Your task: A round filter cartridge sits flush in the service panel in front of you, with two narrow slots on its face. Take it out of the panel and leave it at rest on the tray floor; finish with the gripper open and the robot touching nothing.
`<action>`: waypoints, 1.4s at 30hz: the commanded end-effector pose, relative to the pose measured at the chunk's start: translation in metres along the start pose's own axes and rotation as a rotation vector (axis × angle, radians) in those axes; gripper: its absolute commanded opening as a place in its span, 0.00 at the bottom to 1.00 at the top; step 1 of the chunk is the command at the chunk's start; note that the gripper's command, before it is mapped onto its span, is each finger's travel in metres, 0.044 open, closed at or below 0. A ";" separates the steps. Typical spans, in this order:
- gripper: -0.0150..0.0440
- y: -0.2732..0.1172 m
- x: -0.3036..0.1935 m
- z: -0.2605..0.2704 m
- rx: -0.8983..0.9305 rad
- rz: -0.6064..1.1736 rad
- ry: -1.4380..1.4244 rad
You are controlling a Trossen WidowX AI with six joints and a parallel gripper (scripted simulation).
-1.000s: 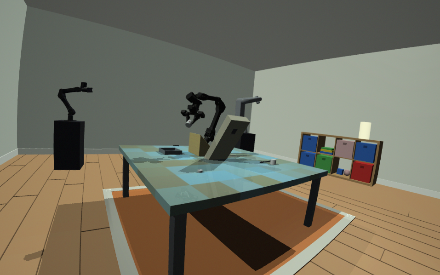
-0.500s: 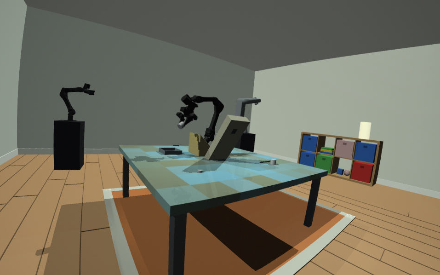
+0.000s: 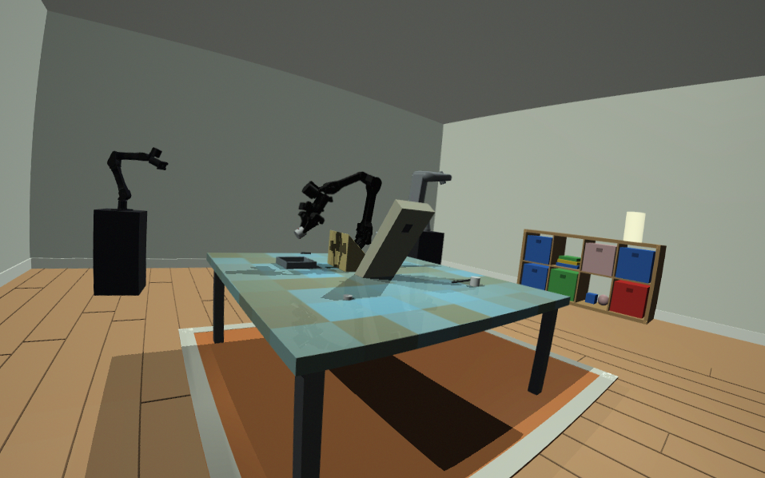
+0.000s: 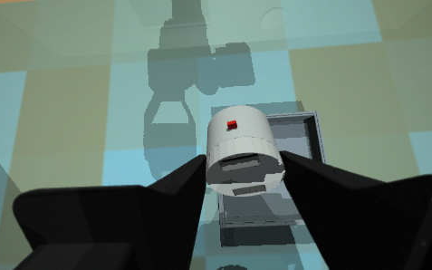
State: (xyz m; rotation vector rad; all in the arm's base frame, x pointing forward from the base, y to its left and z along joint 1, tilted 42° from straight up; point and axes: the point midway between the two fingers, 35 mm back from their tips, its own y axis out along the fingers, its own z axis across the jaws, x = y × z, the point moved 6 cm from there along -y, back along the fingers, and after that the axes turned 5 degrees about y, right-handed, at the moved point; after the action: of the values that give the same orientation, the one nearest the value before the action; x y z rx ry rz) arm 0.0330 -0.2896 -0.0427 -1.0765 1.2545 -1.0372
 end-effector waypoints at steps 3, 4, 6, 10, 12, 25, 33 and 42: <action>0.25 0.024 -0.015 -0.030 -0.070 -0.008 0.121; 0.25 0.028 -0.018 -0.035 -0.082 -0.007 0.142; 0.25 0.035 -0.025 -0.043 -0.104 -0.007 0.179; 0.25 0.037 -0.027 -0.046 -0.112 -0.007 0.192; 0.25 0.038 -0.028 -0.046 -0.112 -0.007 0.192; 0.25 0.099 -0.063 -0.049 -0.112 -0.006 0.192; 0.48 0.100 -0.065 -0.048 -0.108 0.010 0.194; 0.88 0.100 -0.065 -0.048 -0.108 0.010 0.194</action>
State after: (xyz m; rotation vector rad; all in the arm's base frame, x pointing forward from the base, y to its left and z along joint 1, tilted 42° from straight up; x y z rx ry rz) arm -0.0175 -0.2080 -0.1285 -1.0675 1.4848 -1.0946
